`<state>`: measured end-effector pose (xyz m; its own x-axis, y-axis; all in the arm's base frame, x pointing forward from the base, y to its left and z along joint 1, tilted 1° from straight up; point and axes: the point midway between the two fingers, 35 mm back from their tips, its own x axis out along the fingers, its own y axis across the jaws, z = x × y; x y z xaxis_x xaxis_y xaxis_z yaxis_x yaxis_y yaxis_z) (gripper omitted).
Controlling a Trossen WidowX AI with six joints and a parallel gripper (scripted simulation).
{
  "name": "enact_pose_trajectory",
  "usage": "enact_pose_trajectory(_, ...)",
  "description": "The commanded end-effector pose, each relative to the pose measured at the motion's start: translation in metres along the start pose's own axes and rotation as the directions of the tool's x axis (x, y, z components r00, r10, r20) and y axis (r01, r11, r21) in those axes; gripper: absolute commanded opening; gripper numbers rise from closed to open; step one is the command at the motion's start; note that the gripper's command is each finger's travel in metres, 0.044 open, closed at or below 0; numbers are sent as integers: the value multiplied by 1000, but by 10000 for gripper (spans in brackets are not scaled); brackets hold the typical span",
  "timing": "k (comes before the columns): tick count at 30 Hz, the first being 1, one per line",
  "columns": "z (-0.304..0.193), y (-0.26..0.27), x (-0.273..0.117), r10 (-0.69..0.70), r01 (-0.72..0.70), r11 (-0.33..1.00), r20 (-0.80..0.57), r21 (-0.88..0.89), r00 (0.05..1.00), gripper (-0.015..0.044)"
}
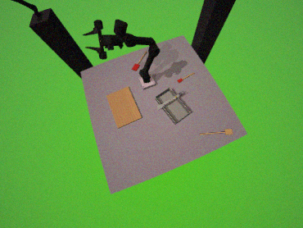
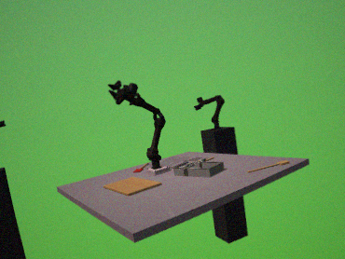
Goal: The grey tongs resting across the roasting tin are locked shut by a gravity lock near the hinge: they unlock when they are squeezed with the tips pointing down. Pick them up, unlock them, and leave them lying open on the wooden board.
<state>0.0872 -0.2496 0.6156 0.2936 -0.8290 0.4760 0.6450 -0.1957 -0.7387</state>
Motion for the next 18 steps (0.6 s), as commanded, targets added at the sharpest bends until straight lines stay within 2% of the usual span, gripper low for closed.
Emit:
enact_pose_trajectory(1, 13, 59, 4, 159, -161, 986, 49, 50, 986, 260)
enact_pose_trajectory(6, 40, 126, -9, 344, -354, 933, 132, 62, 930, 260)
enact_pose_trajectory(12, 76, 205, -40, 542, -565, 824, 234, 42, 807, 260)
enact_pose_trajectory(18, 115, 280, -98, 721, -746, 663, 320, -62, 615, 260)
